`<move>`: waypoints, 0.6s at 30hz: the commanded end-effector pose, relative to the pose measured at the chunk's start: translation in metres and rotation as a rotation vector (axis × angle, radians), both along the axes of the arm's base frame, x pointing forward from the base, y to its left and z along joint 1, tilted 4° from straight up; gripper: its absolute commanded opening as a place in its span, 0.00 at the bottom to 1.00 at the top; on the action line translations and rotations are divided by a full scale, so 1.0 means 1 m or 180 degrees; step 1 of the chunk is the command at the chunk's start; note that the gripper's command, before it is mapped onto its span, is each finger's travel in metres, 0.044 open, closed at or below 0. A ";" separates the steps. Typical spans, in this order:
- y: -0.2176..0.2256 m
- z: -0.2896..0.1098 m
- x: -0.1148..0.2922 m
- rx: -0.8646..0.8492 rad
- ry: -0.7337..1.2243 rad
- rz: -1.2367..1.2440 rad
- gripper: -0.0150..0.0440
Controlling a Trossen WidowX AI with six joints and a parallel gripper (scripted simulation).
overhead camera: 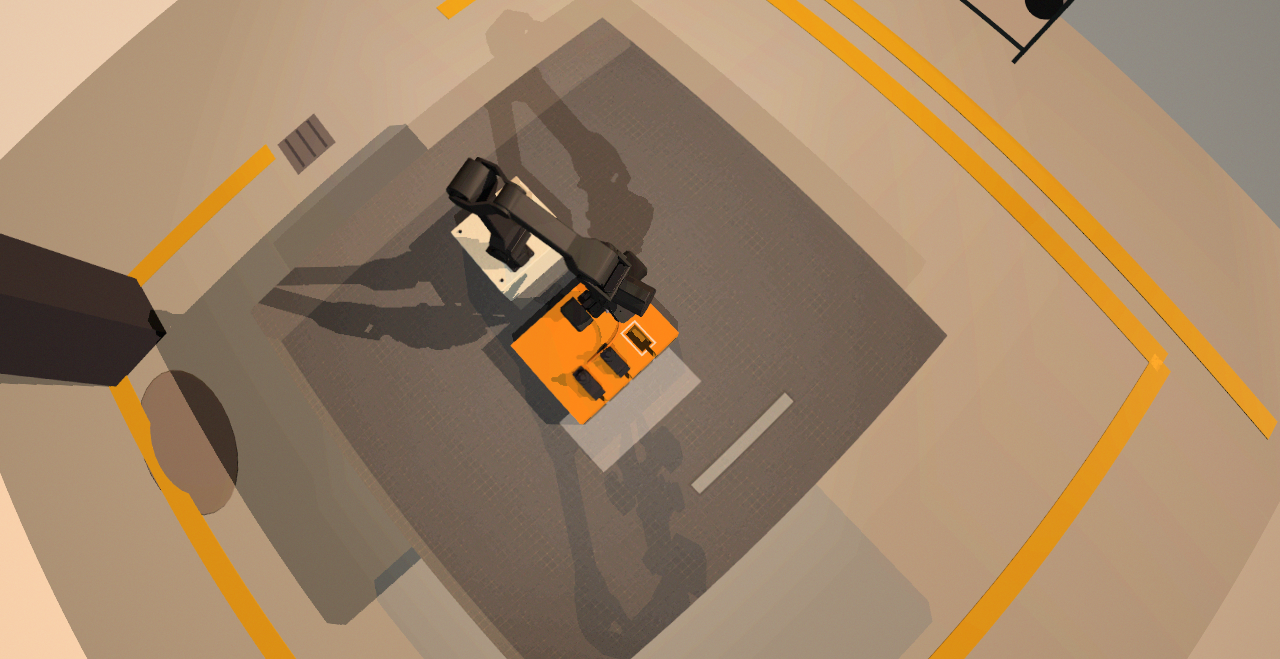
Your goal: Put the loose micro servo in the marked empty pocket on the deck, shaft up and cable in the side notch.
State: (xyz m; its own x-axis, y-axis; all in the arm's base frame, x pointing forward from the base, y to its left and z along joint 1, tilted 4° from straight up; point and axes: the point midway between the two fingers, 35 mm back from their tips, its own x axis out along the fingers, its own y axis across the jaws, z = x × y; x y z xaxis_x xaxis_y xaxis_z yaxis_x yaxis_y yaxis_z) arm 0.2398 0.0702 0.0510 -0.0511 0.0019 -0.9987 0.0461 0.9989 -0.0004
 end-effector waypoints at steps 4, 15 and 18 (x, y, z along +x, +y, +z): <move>0.000 0.000 0.010 0.0013 -0.0002 0.0057 0.25; -0.001 -0.002 0.055 0.0013 -0.0012 0.0057 0.25; -0.001 -0.002 0.067 0.0013 -0.0015 0.0057 0.25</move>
